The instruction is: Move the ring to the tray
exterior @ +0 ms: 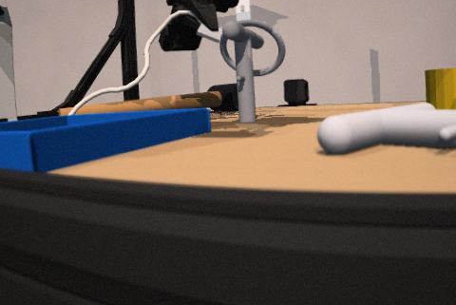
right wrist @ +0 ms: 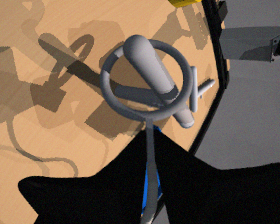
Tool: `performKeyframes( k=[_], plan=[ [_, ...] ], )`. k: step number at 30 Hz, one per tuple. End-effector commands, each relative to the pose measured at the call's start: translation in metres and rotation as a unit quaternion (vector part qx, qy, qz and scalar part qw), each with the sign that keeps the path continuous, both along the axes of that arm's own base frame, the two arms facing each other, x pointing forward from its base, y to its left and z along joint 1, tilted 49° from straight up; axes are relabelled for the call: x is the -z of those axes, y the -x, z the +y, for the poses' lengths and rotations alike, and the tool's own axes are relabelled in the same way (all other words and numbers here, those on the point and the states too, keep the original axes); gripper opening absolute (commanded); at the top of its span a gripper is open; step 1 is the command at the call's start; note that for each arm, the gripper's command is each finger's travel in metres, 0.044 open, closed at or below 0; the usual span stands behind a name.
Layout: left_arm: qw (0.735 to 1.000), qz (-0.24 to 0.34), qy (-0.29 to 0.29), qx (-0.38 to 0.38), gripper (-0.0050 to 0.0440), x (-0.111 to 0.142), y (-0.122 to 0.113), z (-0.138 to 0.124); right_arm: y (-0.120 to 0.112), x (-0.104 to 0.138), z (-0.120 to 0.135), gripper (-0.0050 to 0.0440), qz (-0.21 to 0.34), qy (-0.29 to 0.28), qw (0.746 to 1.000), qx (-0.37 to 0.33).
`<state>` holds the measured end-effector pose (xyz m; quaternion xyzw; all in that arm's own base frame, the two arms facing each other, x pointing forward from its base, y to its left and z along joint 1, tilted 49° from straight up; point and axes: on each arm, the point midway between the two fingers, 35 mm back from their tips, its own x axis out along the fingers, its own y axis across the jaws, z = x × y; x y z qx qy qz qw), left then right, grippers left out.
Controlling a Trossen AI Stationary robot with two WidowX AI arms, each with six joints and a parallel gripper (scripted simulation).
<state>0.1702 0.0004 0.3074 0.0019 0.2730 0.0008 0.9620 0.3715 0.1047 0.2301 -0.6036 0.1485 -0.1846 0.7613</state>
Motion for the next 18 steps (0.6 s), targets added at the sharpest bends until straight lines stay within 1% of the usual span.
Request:
performKeyframes(
  k=[1,8,18],
  plan=[
    [1.000,0.000,0.002,0.000,0.0400,0.000,0.000,0.000,-0.002,0.001,0.000,0.0000,0.002,-0.002,1.000,-0.006],
    [1.000,0.000,0.002,0.000,0.0400,0.000,0.000,0.000,-0.006,-0.002,-0.003,0.0000,0.006,-0.024,0.999,-0.036],
    [1.000,0.000,0.002,0.000,0.0400,0.000,0.000,0.000,-0.006,-0.003,-0.011,0.0000,0.034,-0.100,0.988,-0.110]
  ],
)
